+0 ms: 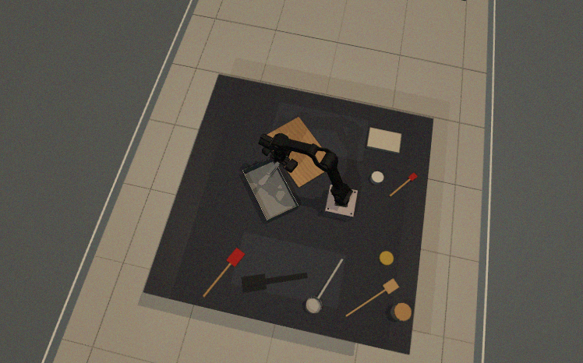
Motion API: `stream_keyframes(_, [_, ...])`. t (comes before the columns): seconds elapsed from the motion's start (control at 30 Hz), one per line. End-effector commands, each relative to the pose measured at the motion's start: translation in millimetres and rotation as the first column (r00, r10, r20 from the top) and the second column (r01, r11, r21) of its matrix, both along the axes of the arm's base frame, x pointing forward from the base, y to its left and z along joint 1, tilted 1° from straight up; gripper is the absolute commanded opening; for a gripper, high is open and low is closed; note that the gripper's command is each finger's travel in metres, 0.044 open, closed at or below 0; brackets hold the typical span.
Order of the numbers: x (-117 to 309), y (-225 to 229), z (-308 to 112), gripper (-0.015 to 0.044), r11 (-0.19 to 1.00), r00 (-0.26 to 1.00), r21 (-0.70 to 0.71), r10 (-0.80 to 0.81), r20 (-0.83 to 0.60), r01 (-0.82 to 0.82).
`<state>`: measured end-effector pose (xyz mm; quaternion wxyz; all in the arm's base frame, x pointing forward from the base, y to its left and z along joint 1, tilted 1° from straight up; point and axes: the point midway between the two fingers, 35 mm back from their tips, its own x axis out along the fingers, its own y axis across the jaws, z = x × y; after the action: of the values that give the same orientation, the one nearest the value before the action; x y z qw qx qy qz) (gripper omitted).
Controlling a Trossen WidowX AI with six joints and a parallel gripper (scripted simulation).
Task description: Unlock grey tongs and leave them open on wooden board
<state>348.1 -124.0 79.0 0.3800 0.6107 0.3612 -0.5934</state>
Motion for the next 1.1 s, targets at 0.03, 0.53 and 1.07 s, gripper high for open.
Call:
stream_keyframes(0.03, [-3, -14, 5, -0.0150, 0.994, 0.994, -0.002, 0.105, 0.002, -0.105])
stream_keyframes(0.53, [-19, -58, 16, -0.0150, 0.901, 0.901, -0.015, 0.434, -0.005, -0.434])
stream_keyframes(1.07, [-37, -93, 16, -0.0150, 0.741, 0.741, -0.024, 0.671, -0.018, -0.671])
